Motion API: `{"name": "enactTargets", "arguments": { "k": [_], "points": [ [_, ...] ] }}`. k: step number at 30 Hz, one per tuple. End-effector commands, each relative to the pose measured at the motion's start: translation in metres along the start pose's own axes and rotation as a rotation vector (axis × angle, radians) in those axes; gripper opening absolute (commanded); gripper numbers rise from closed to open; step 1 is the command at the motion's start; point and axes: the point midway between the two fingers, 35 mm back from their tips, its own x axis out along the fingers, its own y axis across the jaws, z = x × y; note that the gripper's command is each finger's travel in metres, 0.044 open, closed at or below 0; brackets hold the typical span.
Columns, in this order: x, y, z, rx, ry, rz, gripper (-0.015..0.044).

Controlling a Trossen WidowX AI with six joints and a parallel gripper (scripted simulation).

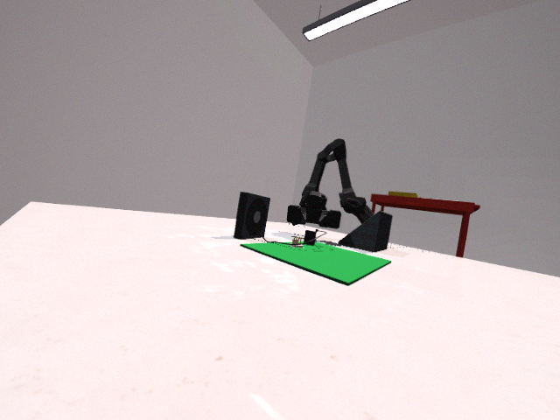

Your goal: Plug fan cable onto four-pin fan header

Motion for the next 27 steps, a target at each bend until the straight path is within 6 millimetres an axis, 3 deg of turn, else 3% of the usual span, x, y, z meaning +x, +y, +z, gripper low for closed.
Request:
{"name": "enactTargets", "arguments": {
  "k": [1, 9, 27],
  "points": [
    [-0.01, -0.002, 0.007, -0.01, -0.003, -0.012, 0.0205],
    [-0.027, -0.001, 0.023, -0.007, -0.012, -0.032, 0.0205],
    [-0.01, 0.026, 0.022, 0.22, 0.105, 0.27, 0.0205]
  ]
}}
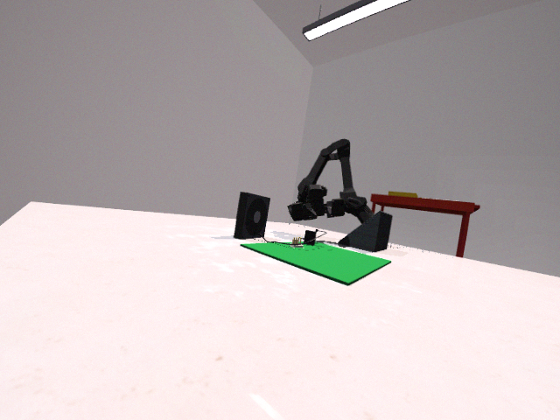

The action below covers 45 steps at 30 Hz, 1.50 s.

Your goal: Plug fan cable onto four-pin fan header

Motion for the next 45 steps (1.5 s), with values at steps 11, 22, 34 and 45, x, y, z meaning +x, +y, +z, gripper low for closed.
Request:
{"name": "enactTargets", "arguments": {
  "k": [11, 22, 34, 45],
  "points": [
    [0.011, 0.016, -0.005, 0.157, 0.167, 0.201, 0.0205],
    [0.015, 0.028, -0.009, 0.252, 0.343, 0.313, 0.0205],
    [0.014, 0.035, -0.014, 0.32, 0.561, 0.372, 0.0205],
    [0.012, 0.036, -0.017, 0.348, 0.769, 0.361, 0.0205]
  ]
}}
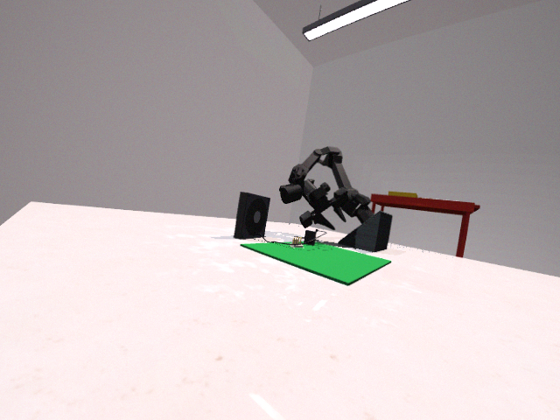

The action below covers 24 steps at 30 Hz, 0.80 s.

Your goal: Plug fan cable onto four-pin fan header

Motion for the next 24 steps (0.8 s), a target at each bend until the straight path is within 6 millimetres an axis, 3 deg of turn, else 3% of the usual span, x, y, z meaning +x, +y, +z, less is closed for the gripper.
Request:
{"name": "enactTargets", "arguments": {
  "k": [1, 24],
  "points": [
    [-0.002, -0.002, -0.001, 0.026, 0.062, -0.019, 0.0205],
    [-0.018, -0.013, 0.004, 0.146, 0.371, -0.279, 0.0205]
  ]
}}
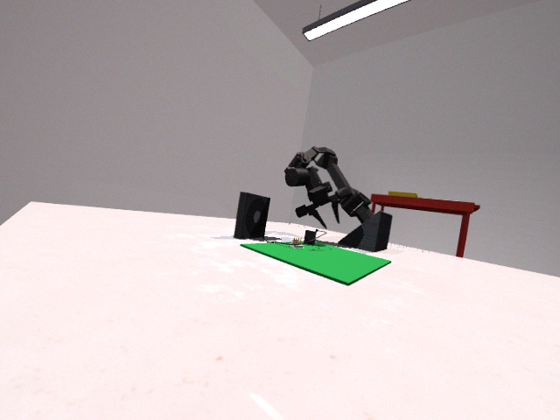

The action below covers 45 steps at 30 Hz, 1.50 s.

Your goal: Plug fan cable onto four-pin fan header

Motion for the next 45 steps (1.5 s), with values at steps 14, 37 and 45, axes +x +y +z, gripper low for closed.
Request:
{"name": "enactTargets", "arguments": {
  "k": [14, 37, 45],
  "points": [
    [-0.024, -0.015, 0.012, 0.101, 0.099, -0.29, 0.0205],
    [-0.054, -0.02, 0.032, 0.102, 0.089, -0.542, 0.0336],
    [-0.087, -0.008, 0.079, -0.757, 0.317, -0.477, 0.044]
  ]
}}
